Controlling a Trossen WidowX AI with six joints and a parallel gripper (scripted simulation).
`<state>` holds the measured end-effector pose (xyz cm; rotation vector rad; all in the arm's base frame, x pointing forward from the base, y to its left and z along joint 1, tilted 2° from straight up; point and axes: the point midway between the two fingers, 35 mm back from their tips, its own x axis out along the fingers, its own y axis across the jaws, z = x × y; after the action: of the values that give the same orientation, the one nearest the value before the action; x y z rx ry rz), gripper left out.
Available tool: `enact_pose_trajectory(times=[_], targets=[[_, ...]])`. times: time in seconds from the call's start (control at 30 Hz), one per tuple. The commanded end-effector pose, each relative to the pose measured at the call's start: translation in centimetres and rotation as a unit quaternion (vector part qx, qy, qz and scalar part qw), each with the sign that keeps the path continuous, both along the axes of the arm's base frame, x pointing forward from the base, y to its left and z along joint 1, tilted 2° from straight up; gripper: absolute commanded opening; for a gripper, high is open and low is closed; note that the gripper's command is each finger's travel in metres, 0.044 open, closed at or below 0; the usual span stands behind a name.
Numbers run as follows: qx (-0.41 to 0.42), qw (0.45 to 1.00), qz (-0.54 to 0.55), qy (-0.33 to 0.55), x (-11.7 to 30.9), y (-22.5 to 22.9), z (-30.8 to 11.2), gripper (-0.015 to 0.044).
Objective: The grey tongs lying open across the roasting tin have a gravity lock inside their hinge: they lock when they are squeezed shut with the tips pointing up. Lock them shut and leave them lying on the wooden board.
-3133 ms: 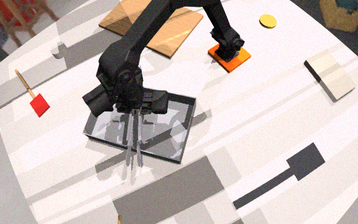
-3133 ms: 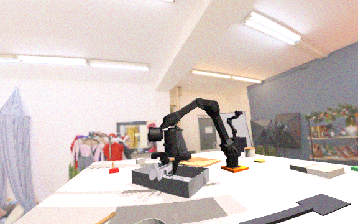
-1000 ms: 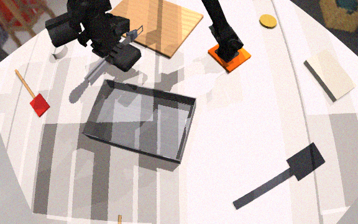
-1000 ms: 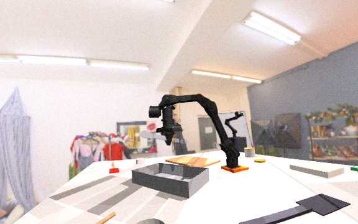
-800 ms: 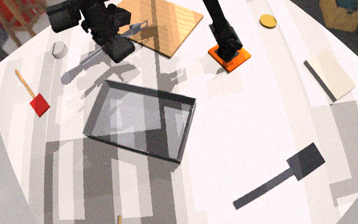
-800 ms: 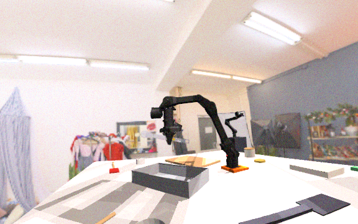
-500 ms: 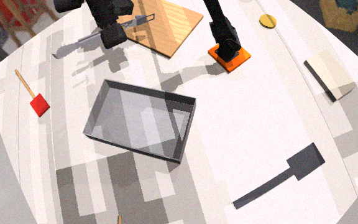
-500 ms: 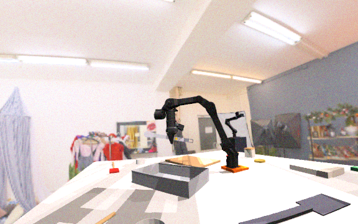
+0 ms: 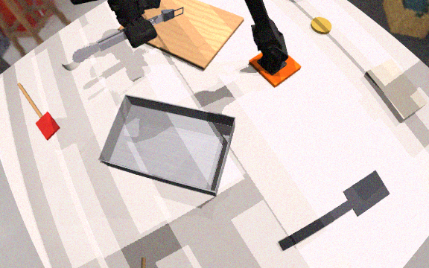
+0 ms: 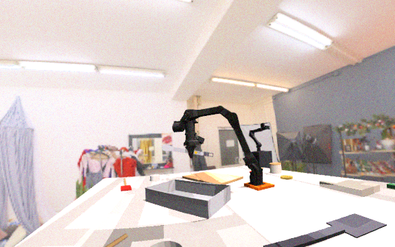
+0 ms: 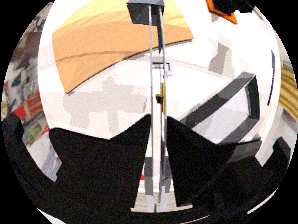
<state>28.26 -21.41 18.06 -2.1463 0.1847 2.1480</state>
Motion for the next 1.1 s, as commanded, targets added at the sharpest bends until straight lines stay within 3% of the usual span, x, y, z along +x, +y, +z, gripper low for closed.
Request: enact_pose_trajectory(times=[0.0, 0.53, 1.07], targets=[[-0.002, 0.999, 0.052, 0.002, -0.4, -0.4, 0.0, -0.015], [-0.002, 0.955, 0.296, 0.007, -1.8, -2.0, 0.0, -0.015], [-0.004, 0.853, 0.522, 0.011, -3.4, -3.5, 0.2, -0.015]])
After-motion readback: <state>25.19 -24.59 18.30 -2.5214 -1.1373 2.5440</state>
